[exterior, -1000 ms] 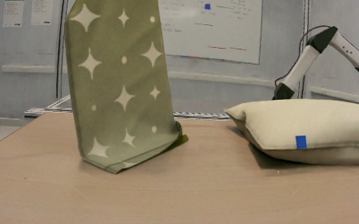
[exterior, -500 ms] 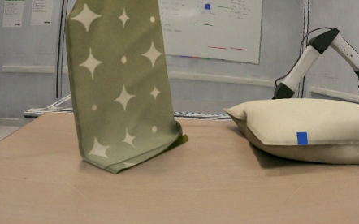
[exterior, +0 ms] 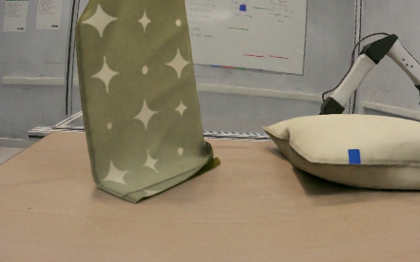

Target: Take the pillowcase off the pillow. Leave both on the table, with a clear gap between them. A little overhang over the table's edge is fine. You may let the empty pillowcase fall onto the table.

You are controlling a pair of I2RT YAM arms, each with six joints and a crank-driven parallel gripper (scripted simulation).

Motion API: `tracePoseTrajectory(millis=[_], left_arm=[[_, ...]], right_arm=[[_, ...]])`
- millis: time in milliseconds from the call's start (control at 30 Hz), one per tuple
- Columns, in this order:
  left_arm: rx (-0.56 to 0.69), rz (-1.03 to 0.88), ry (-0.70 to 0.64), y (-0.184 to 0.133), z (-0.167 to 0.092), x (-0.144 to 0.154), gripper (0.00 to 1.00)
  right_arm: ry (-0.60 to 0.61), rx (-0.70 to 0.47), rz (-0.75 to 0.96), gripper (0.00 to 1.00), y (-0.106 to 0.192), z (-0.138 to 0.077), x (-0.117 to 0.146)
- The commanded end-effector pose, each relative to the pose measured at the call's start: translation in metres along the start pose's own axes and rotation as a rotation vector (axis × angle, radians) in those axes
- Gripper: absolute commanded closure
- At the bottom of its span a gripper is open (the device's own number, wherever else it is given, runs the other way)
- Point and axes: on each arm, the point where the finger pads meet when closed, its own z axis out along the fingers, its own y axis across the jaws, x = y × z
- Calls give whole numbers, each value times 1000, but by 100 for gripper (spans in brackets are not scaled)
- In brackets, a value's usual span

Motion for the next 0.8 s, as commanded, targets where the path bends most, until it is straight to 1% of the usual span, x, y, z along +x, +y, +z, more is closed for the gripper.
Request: tracePoseTrajectory(millis=[0,767], left_arm=[[-8,26,-5,5,11,-3,98],[-8,26,-4,6,12,-3,96]], right_arm=[[-71,6,-14,99,1,-6,-27],[-71,6,-14,99,1,-6,-27]])
